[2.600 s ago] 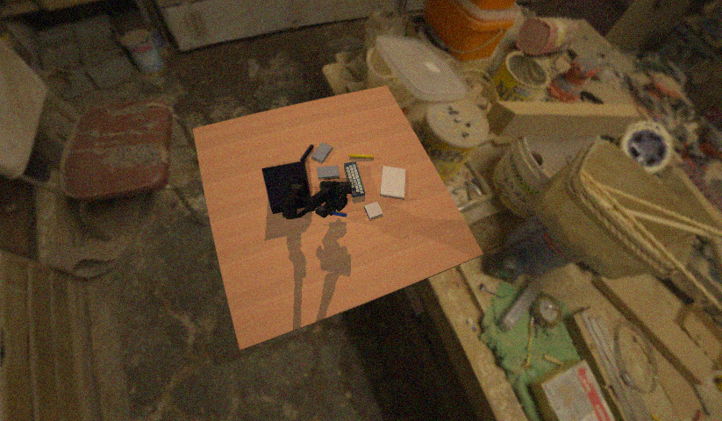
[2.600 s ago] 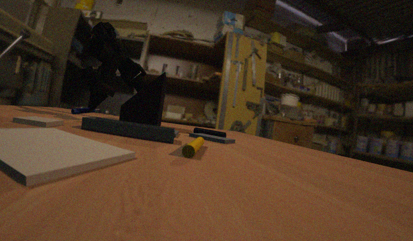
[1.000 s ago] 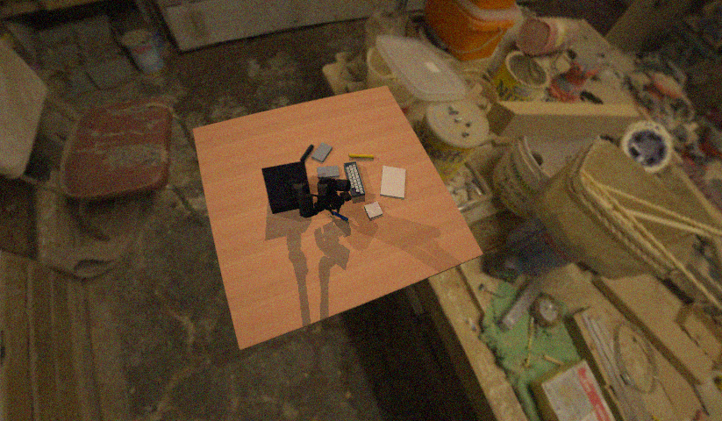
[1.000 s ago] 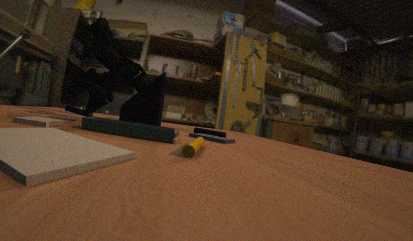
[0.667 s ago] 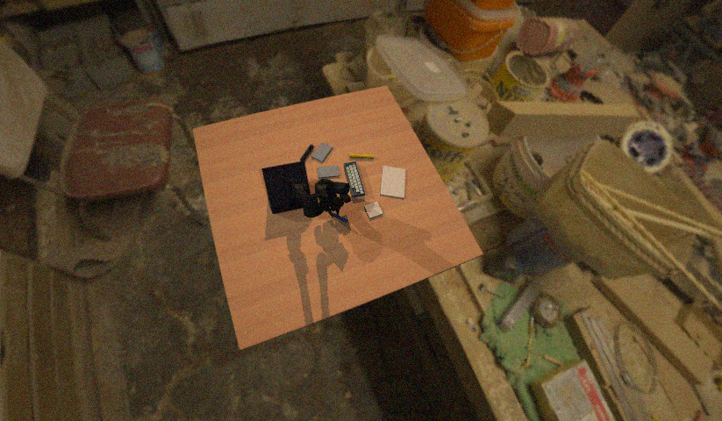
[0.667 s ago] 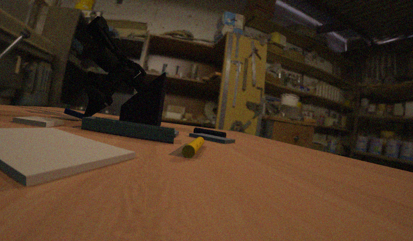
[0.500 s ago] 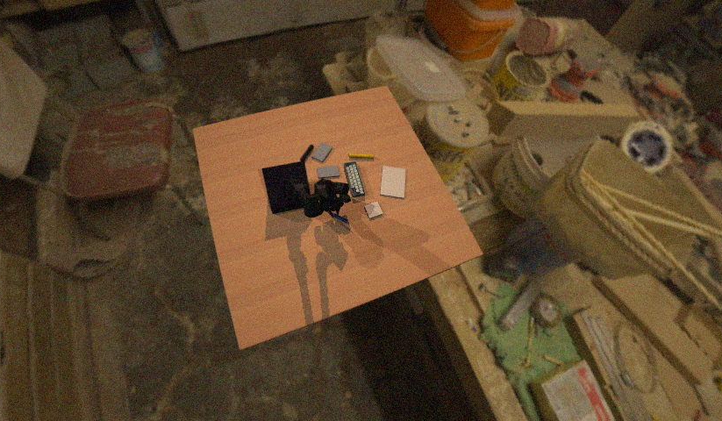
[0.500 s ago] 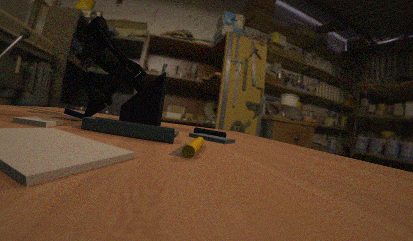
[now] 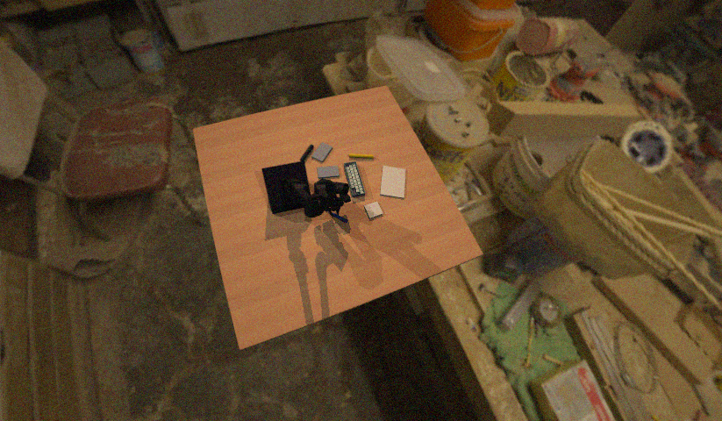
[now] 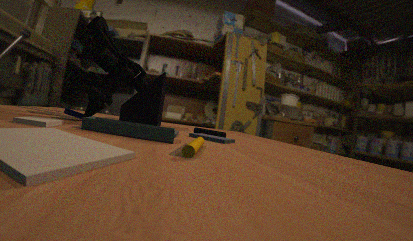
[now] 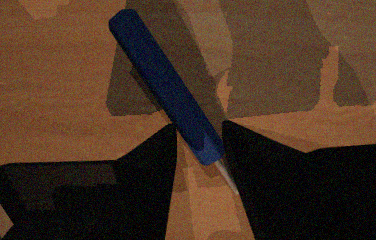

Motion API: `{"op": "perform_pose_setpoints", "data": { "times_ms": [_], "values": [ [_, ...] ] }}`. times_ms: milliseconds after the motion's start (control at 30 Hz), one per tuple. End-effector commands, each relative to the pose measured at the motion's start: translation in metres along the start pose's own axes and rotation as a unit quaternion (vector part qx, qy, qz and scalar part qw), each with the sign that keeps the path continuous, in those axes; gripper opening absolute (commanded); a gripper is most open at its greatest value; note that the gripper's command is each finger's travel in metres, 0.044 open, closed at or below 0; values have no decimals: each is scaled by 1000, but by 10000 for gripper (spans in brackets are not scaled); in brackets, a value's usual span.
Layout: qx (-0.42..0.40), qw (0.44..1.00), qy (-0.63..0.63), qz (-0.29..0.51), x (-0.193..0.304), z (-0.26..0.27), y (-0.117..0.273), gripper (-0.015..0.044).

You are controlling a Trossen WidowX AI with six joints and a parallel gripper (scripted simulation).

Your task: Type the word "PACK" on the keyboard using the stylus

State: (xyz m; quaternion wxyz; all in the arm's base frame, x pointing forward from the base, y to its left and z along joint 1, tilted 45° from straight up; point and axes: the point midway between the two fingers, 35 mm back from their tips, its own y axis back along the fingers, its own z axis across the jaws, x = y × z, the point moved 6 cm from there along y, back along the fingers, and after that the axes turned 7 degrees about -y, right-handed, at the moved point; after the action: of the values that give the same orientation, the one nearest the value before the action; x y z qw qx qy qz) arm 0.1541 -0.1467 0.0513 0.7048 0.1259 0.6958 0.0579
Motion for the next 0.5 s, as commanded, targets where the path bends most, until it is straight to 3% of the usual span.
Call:
{"op": "perform_pose_setpoints", "data": {
  "times_ms": [0, 467],
  "values": [
    [0, 1000, -1, 1, 0, 0, 0, 150],
    [6, 1000, -2, 13, -14, 7, 34, 150]
  ]
}}
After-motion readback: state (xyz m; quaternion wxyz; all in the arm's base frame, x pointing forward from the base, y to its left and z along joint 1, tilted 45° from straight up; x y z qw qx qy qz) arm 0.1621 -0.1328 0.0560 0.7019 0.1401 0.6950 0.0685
